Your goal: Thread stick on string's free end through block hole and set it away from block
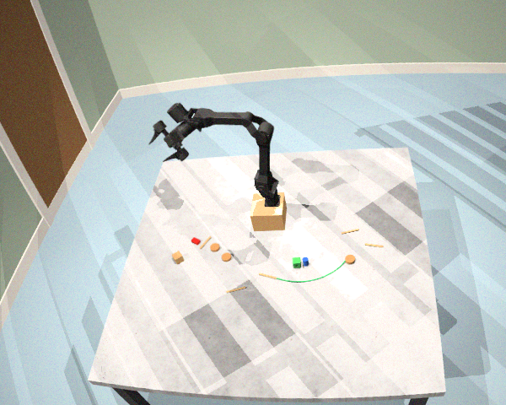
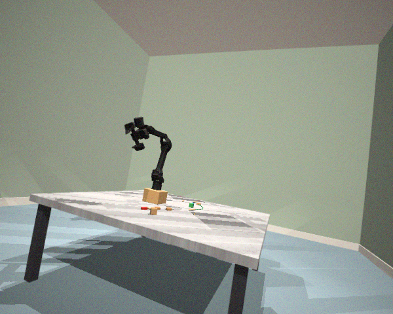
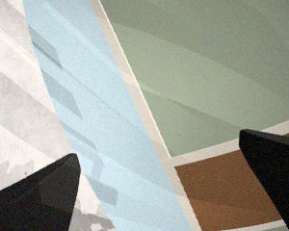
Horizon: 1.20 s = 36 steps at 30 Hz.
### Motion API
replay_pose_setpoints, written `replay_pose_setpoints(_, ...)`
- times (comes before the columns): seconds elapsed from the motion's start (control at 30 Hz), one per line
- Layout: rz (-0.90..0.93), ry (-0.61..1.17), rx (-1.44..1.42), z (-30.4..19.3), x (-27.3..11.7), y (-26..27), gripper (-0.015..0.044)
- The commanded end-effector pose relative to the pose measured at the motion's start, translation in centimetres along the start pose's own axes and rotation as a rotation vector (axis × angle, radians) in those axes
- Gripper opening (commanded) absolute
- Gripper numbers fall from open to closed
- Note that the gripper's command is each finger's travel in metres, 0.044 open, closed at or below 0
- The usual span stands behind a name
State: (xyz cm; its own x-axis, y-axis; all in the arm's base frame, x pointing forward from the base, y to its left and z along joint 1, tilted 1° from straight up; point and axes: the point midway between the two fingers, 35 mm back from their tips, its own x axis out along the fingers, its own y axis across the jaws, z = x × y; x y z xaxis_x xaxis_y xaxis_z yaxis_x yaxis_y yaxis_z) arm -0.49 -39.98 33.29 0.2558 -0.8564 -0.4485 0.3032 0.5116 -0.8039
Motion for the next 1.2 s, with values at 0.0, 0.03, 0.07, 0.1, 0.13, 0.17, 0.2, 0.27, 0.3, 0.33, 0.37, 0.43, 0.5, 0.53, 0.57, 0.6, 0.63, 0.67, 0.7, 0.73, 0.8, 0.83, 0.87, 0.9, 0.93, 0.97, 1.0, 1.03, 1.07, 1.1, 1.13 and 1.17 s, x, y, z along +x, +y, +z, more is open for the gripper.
replay_pose_setpoints(0.0,0.139,-0.088,-0.072,4.9,3.1,4.7,0.044)
replay_pose_setpoints(0.03,0.168,-0.108,-0.091,6.1,3.6,5.8,0.044)
replay_pose_setpoints(0.07,0.198,-0.128,-0.111,7.2,4.0,7.0,0.044)
replay_pose_setpoints(0.1,0.227,-0.147,-0.131,8.4,4.4,8.1,0.044)
replay_pose_setpoints(0.13,0.255,-0.167,-0.153,9.5,4.7,9.3,0.044)
replay_pose_setpoints(0.17,0.285,-0.188,-0.169,10.6,5.0,10.5,0.044)
replay_pose_setpoints(0.2,0.315,-0.209,-0.185,11.7,5.1,11.8,0.044)
replay_pose_setpoints(0.27,0.376,-0.251,-0.22,13.9,5.3,14.4,0.044)
replay_pose_setpoints(0.3,0.406,-0.27,-0.239,15.0,5.3,15.7,0.044)
replay_pose_setpoints(0.33,0.435,-0.29,-0.258,16.0,5.3,17.0,0.044)
replay_pose_setpoints(0.37,0.463,-0.307,-0.278,16.9,5.1,18.3,0.044)
replay_pose_setpoints(0.43,0.517,-0.339,-0.332,18.6,4.8,21.0,0.044)
replay_pose_setpoints(0.5,0.575,-0.371,-0.397,20.4,4.2,23.9,0.044)
replay_pose_setpoints(0.53,0.601,-0.387,-0.429,21.1,3.8,25.3,0.044)
replay_pose_setpoints(0.57,0.628,-0.402,-0.462,21.8,3.4,26.8,0.044)
replay_pose_setpoints(0.6,0.653,-0.417,-0.496,22.5,2.9,28.2,0.044)
replay_pose_setpoints(0.63,0.679,-0.432,-0.531,23.1,2.3,29.6,0.044)
replay_pose_setpoints(0.67,0.704,-0.447,-0.567,23.7,1.7,31.0,0.044)
replay_pose_setpoints(0.7,0.728,-0.462,-0.604,24.2,1.1,32.5,0.044)
replay_pose_setpoints(0.73,0.752,-0.477,-0.642,24.6,0.4,33.9,0.044)
replay_pose_setpoints(0.8,0.798,-0.506,-0.72,25.4,-1.1,36.8,0.044)
replay_pose_setpoints(0.83,0.82,-0.521,-0.761,25.7,-1.9,38.2,0.044)
replay_pose_setpoints(0.87,0.841,-0.536,-0.803,25.9,-2.8,39.6,0.044)
replay_pose_setpoints(0.9,0.862,-0.55,-0.846,26.1,-3.7,40.9,0.044)
replay_pose_setpoints(0.93,0.882,-0.564,-0.889,26.2,-4.6,42.3,0.044)
replay_pose_setpoints(0.97,0.901,-0.579,-0.934,26.2,-5.5,43.6,0.044)
replay_pose_setpoints(1.0,0.919,-0.593,-0.98,26.2,-6.5,44.9,0.044)
replay_pose_setpoints(1.03,0.936,-0.607,-1.027,26.1,-7.5,46.2,0.044)
replay_pose_setpoints(1.07,0.953,-0.621,-1.075,25.9,-8.6,47.5,0.044)
replay_pose_setpoints(1.1,0.968,-0.635,-1.124,25.7,-9.6,48.7,0.044)
replay_pose_setpoints(1.13,0.983,-0.649,-1.175,25.4,-10.7,49.9,0.044)
replay_pose_setpoints(1.17,0.996,-0.664,-1.227,25.0,-11.8,51.1,0.044)
